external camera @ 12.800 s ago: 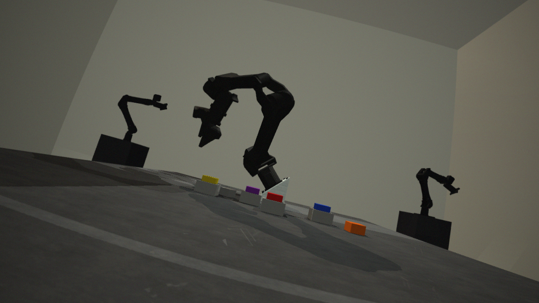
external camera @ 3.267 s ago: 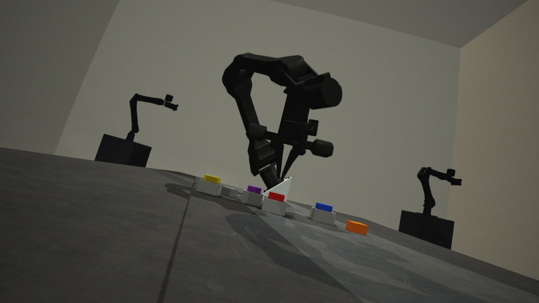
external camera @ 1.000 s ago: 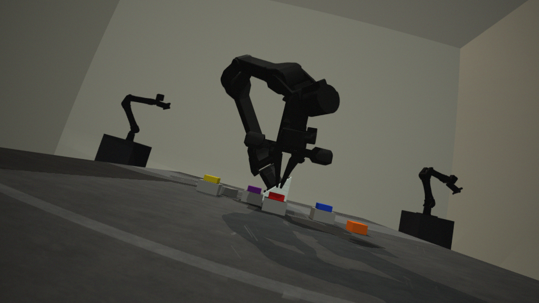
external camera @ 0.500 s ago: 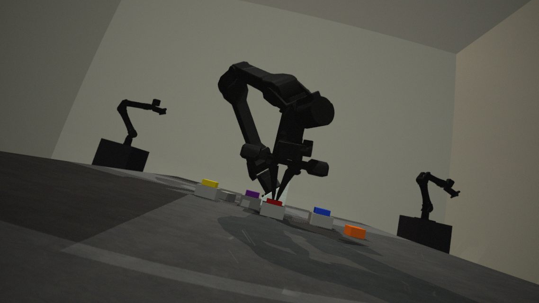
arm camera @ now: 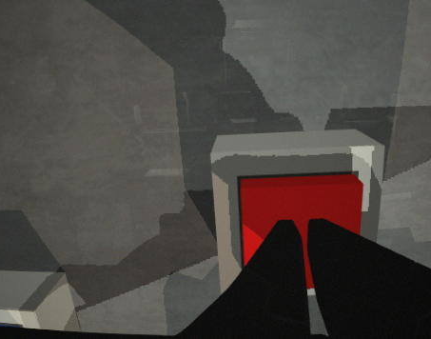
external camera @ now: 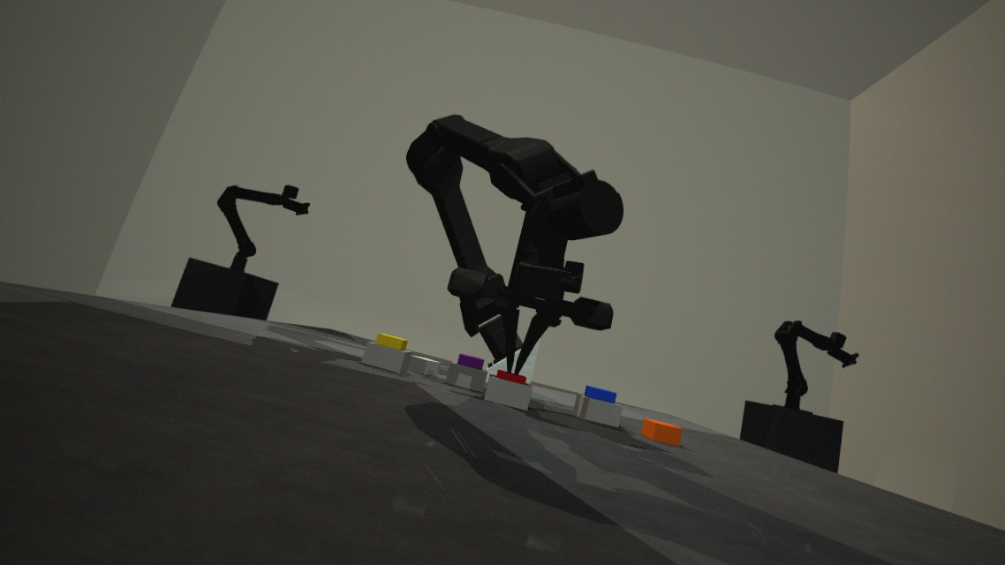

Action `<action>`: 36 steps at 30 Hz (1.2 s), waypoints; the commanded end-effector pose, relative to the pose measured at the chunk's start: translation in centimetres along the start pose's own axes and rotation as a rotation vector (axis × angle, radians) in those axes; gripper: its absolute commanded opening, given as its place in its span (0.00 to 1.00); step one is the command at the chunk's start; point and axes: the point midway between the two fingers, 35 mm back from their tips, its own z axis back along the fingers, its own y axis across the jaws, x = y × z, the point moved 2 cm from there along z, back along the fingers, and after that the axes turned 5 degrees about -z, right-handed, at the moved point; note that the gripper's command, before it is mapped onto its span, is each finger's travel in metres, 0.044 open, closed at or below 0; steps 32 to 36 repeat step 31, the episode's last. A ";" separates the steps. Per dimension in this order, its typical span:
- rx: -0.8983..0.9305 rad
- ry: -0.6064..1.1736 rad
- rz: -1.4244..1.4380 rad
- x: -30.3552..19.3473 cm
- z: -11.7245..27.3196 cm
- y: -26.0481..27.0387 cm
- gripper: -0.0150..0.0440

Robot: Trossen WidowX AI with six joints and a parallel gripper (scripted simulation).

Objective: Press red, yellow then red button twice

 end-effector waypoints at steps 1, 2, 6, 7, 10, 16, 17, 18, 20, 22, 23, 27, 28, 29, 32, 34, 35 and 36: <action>-0.005 0.005 0.008 -0.1 -0.2 -0.1 0.29; 0.000 0.000 0.001 0.0 0.2 0.0 0.29; -0.004 0.006 0.008 -0.1 3.1 0.0 0.29; -0.004 0.006 0.008 -0.1 3.1 0.0 0.29; -0.002 0.006 0.008 -0.1 3.3 0.3 0.33; 0.029 0.006 0.015 -1.5 6.9 9.9 0.60; 0.030 0.006 0.015 -2.1 7.3 11.4 0.64; 0.030 0.007 0.015 -2.7 7.8 12.9 0.69; 0.025 0.008 0.014 -4.4 8.7 15.9 0.78; 0.017 0.009 0.011 -6.3 9.3 18.7 0.87; 0.013 0.008 0.009 -7.0 9.5 19.6 0.91; 0.011 0.008 0.009 -7.3 9.6 19.9 0.93; 0.011 0.008 0.009 -7.3 9.6 19.9 0.93; 0.011 0.008 0.009 -7.3 9.6 19.9 0.93; 0.011 0.008 0.009 -7.3 9.6 19.9 0.93; 0.011 0.008 0.009 -7.3 9.6 19.9 0.93; 0.011 0.008 0.009 -7.3 9.6 19.9 0.93; 0.011 0.008 0.009 -7.3 9.6 19.9 0.93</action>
